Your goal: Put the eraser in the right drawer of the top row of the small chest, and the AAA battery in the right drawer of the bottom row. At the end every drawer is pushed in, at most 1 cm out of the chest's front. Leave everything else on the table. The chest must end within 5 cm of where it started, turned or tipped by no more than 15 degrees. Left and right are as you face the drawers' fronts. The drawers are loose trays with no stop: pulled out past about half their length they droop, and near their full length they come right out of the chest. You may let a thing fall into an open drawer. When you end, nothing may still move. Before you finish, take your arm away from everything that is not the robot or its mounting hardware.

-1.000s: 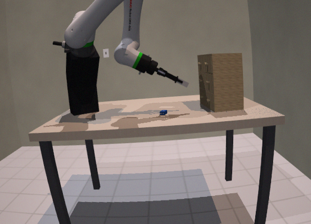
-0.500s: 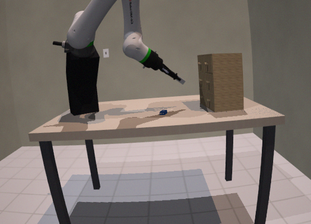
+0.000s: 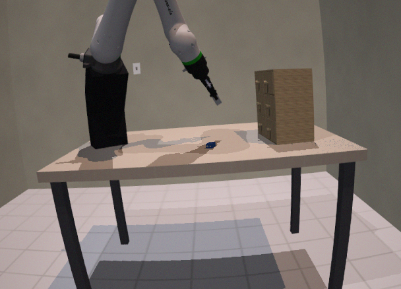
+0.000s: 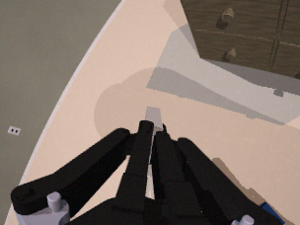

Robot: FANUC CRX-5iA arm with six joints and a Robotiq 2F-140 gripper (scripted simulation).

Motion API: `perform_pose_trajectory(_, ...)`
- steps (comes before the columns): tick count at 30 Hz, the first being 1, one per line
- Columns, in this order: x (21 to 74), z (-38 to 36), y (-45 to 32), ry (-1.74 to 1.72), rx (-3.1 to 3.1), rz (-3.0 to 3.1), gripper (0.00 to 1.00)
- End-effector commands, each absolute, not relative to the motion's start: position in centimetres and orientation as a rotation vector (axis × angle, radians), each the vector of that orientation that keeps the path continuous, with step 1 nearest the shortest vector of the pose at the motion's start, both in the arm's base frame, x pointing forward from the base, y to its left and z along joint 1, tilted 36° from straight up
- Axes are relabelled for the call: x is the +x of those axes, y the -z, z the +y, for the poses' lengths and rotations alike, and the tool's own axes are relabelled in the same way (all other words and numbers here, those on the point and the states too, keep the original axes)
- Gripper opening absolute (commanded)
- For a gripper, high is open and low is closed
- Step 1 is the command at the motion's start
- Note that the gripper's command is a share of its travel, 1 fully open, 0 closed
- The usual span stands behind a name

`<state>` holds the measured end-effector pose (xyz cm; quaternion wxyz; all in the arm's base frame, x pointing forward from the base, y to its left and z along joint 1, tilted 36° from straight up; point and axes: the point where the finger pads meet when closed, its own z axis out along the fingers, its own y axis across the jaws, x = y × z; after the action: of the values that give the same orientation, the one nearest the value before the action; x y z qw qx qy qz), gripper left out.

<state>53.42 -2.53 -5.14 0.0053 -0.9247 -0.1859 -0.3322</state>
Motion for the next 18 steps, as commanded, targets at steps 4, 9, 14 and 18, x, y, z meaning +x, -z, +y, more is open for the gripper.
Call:
perform_pose_trajectory(4, 49.2, -6.5, 1.5, 0.643, -3.213, -0.473, 0.0)
perform_pose_trajectory(9, 48.2, -8.9, -1.3, 0.578, -3.323, -0.402, 0.0)
perform_pose_trajectory(14, 47.1, -11.9, -5.4, 0.554, -3.443, -0.308, 0.0)
perform_pose_trajectory(18, 46.5, -13.5, -8.1, 0.544, -3.553, -0.207, 0.0)
